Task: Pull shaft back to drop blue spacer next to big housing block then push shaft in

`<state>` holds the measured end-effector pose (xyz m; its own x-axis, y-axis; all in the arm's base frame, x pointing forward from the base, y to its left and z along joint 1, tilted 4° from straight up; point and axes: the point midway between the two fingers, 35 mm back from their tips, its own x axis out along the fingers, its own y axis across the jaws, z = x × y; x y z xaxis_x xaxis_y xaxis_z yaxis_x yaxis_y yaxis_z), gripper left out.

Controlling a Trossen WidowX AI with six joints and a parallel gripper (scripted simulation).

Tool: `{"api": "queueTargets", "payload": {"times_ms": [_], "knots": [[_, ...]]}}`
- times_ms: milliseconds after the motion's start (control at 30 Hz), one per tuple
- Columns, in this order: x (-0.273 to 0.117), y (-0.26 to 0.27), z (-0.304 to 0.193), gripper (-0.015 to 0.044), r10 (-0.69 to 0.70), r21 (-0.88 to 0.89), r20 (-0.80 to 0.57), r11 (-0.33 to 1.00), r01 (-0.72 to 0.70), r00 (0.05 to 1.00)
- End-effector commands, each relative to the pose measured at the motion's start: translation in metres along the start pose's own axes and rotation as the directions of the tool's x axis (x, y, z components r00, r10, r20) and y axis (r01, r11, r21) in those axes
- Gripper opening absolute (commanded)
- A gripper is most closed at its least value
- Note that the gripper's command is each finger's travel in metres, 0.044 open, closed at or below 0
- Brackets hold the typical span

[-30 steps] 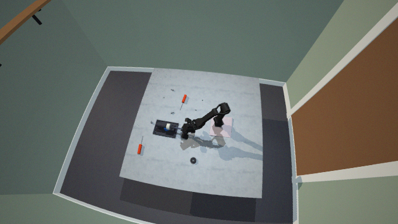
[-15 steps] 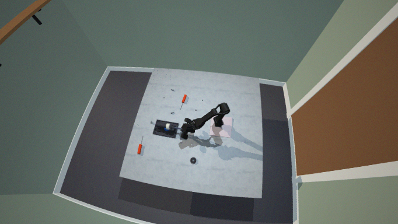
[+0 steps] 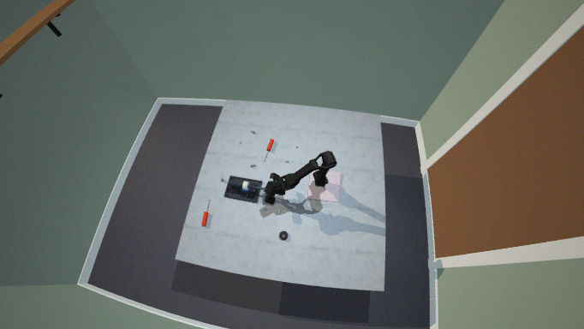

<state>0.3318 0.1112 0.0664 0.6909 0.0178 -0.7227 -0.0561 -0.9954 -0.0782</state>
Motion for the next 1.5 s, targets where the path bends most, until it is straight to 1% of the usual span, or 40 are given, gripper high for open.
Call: {"api": "queueTargets", "payload": {"times_ms": [0,1467], "knots": [[0.0011,0.0001,-0.0038,0.0,0.001,0.0,-0.008,1.0,-0.001,1.0],[0.0031,0.0002,-0.0068,0.0,0.001,0.0,-0.008,1.0,-0.001,1.0]]}}
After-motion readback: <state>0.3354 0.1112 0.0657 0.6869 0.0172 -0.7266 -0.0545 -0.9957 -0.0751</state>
